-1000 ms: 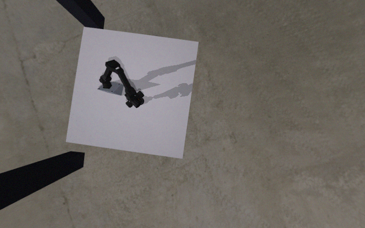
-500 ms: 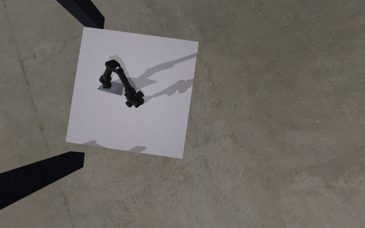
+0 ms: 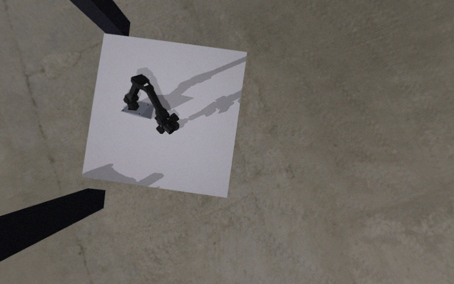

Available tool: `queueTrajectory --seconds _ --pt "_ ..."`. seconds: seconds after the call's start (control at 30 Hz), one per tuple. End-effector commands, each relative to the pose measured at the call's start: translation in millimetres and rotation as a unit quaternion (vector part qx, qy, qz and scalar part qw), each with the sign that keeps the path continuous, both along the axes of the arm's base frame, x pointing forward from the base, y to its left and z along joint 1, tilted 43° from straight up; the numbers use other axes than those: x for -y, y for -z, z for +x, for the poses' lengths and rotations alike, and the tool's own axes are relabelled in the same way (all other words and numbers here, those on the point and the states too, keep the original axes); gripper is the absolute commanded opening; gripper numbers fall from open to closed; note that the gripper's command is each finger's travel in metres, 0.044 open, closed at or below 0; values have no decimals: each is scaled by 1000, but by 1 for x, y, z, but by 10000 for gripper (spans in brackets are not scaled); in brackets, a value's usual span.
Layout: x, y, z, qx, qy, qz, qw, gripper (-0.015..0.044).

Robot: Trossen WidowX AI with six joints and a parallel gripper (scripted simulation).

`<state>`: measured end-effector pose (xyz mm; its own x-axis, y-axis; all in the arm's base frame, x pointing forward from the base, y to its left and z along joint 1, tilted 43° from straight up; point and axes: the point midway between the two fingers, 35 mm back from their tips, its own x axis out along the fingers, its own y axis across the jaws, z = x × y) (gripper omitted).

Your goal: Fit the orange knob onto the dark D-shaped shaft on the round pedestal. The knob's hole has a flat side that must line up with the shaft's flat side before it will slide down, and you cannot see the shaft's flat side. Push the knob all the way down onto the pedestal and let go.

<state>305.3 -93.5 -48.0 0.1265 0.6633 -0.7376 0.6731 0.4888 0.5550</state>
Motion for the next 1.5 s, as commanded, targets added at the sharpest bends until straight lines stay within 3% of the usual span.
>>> queueTrajectory --seconds 0.0,1.47 --pt "-1 1 0 -1 2 0 1000 0" --pt "0 2 1 -18 22 4 1000 0"
